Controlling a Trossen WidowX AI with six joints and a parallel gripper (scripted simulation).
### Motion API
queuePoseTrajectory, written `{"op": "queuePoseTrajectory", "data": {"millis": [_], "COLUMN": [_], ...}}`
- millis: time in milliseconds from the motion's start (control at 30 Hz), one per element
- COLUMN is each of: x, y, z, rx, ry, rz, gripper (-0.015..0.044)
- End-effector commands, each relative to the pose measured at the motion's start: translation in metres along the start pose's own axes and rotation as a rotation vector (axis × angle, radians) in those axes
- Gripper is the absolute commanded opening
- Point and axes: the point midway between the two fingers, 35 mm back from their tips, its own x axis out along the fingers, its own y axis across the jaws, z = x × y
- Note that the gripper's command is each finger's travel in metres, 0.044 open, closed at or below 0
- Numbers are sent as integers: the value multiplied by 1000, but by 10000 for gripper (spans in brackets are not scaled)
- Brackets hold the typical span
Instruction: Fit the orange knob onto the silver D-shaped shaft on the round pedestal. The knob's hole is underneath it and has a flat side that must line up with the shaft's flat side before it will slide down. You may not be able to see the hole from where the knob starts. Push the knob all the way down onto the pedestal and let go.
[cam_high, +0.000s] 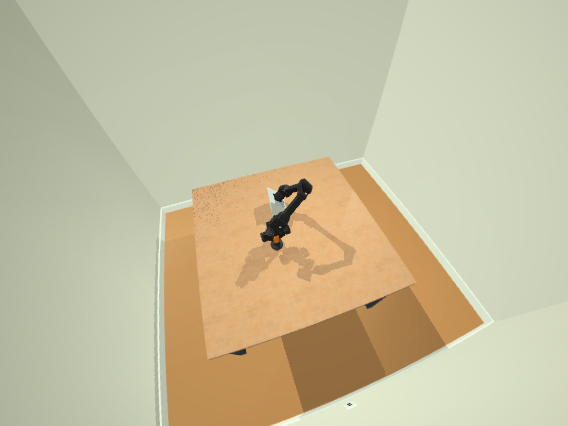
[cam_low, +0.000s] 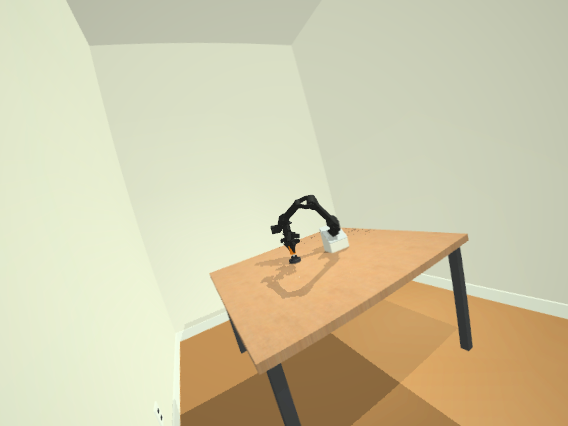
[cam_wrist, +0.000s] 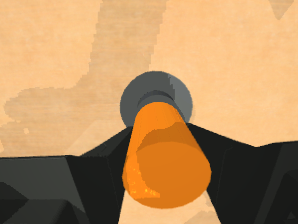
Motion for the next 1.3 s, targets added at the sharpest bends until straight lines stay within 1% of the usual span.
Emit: {"op": "queuePoseTrajectory", "data": {"millis": [0, 400, 1267], "x": [0, -4, 0], "y": [0, 0, 0], "z": [0, 0, 0], "rx": [-5, 68, 48], "ry": [0, 0, 0], "rz": [0, 1, 0], "gripper": [0, 0, 0]}}
